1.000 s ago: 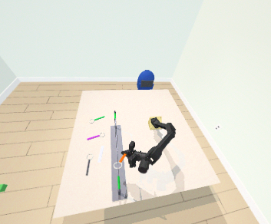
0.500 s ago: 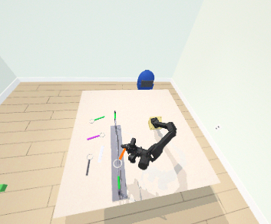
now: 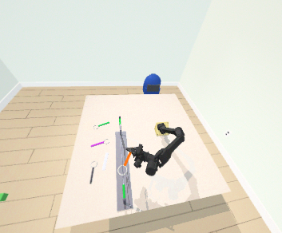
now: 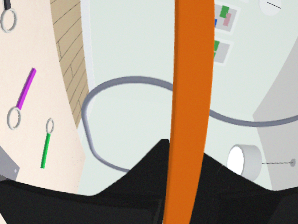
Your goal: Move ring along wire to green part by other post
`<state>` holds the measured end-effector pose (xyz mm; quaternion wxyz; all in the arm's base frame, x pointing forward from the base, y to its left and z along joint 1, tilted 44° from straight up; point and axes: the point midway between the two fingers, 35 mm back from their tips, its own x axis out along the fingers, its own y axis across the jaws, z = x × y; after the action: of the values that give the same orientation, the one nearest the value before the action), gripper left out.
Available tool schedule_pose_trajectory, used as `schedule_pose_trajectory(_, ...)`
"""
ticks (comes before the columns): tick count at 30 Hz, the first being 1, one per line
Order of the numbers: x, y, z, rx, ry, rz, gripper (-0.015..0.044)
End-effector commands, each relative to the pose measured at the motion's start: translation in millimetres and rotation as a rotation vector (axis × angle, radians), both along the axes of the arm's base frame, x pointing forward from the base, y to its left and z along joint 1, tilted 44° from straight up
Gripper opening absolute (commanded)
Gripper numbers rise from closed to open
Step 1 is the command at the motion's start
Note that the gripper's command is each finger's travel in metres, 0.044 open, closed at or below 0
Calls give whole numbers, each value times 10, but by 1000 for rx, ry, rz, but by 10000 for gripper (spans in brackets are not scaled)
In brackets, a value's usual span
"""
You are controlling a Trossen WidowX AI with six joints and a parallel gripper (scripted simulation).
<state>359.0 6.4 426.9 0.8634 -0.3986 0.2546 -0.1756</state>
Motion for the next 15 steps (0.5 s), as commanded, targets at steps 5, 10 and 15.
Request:
schedule_pose_trajectory(5, -33, -134, 222, -148, 19, -6, -150)
schedule_pose_trajectory(10, -11, -199, 308, -215, 17, 19, -150)
schedule_pose_trajectory(15, 33, -287, 440, -306, 7, 65, -150)
